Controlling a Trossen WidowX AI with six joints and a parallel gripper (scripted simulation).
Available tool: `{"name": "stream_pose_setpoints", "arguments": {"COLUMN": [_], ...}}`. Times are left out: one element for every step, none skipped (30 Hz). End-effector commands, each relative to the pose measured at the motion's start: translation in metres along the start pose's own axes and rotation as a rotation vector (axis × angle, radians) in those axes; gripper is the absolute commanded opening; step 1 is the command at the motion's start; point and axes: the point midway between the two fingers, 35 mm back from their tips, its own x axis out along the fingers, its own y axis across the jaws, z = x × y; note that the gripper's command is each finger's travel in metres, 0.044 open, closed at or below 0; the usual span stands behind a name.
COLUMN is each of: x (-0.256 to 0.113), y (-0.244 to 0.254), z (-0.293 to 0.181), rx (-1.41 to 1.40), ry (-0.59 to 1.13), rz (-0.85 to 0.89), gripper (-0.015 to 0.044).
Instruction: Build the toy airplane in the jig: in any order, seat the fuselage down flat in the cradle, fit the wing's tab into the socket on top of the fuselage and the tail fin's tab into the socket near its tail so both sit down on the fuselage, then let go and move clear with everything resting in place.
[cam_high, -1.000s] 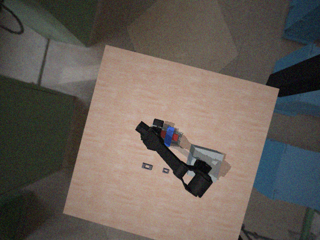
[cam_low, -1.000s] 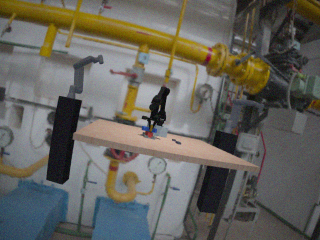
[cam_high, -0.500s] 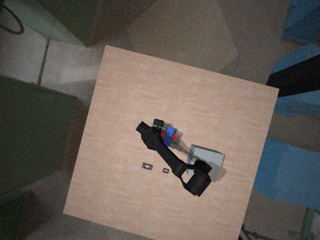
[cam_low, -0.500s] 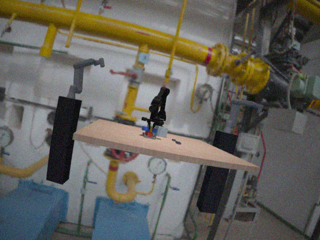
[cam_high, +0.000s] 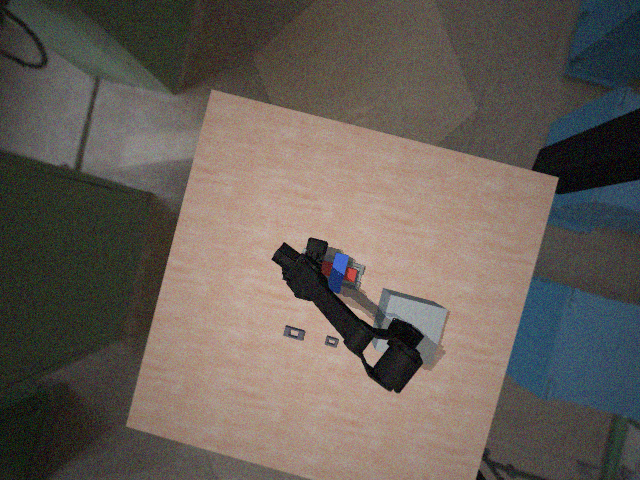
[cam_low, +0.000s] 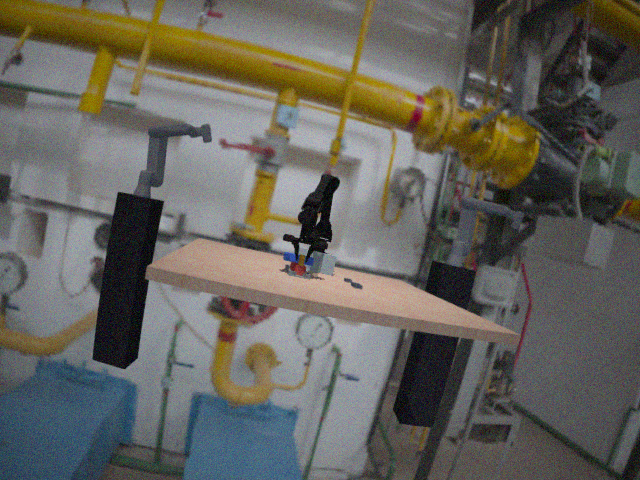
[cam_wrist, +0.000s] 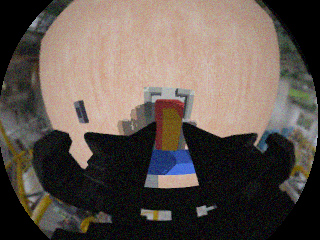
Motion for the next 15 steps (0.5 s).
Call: {"name": "stream_pose_setpoints", "arguments": {"x": [0.000, 0.000, 0.000, 0.000, 0.000, 0.000, 0.000, -0.003, -0.012, -0.027, -0.045, -0.064, -0.079, -0.088, -0.092], "y": [0.000, 0.000, 0.000, 0.000, 0.000, 0.000, 0.000, 0.000, -0.001, -0.001, -0.001, -0.001, 0.000, 0.000, 0.000], "z": [0.000, 0.000, 0.000, 0.000, 0.000, 0.000, 0.000, 0.000, 0.002, 0.003, 0.003, 0.003, 0.002, 0.001, 0.000], "rx": [0.000, 0.000, 0.000, 0.000, 0.000, 0.000, 0.000, 0.000, -0.001, -0.001, -0.002, -0.003, -0.004, -0.005, -0.005], "ry": [0.000, 0.000, 0.000, 0.000, 0.000, 0.000, 0.000, 0.000, 0.000, -0.001, -0.001, -0.001, -0.002, -0.002, -0.002], "rz": [-0.001, -0.001, -0.001, -0.001, -0.001, -0.001, -0.001, -0.001, -0.001, -0.002, -0.003, -0.004, -0.005, -0.006, -0.006], "gripper": [0.0260, 0.0260, 0.0260, 0.0260, 0.0260, 0.0260, 0.0260, 0.0260, 0.0260, 0.0260, 0.0260, 0.0260, 0.0260, 0.0260, 0.0260]}}
